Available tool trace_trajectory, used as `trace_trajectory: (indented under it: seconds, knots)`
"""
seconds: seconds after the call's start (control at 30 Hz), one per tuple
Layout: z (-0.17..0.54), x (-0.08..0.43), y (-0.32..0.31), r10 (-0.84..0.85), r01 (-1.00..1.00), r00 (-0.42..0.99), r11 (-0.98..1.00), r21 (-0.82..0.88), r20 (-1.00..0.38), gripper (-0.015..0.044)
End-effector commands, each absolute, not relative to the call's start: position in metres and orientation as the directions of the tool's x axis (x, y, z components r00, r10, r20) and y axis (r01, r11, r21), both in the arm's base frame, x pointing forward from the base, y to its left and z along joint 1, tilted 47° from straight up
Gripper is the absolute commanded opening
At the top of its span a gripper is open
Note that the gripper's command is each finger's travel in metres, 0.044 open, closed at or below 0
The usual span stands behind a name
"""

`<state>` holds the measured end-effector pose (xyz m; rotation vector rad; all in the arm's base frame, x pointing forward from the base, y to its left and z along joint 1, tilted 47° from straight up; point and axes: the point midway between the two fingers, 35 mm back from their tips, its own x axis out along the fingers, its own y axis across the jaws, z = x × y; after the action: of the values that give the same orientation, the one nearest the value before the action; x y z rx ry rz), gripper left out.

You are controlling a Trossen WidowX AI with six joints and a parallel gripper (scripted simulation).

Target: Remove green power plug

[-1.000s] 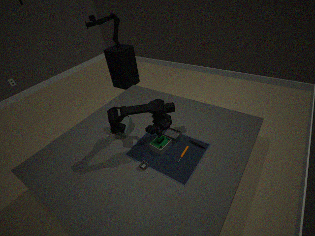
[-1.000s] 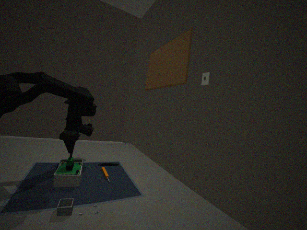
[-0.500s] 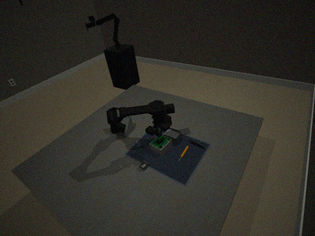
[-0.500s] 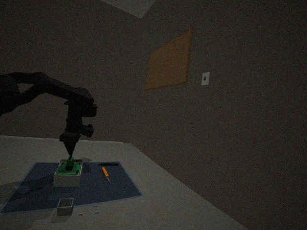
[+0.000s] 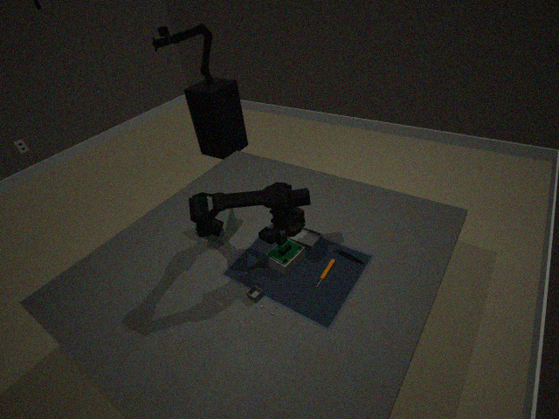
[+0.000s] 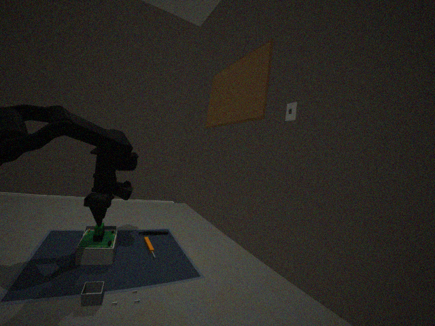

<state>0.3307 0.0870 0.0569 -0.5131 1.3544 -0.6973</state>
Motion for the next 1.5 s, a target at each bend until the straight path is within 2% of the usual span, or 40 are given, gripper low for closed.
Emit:
trace_trajectory:
  seconds: [0.0, 0.33, 0.8, 1.07, 1.47]
  knots:
    - [0.055, 0.331, 0.085, -0.715, 0.149, 0.073, 0.697, -0.702, -0.695, 0.025]
    - [0.055, 0.331, 0.085, -0.715, 0.149, 0.073, 0.697, -0.702, -0.695, 0.0]
    - [0.061, 0.33, 0.091, -0.717, 0.149, 0.072, 0.695, -0.703, -0.693, 0.0]
    - [0.068, 0.33, 0.109, -0.775, 0.155, 0.059, 0.63, -0.761, -0.63, 0.0]
    - [0.087, 0.327, 0.102, -0.613, 0.136, 0.091, 0.789, -0.599, -0.785, 0.0]
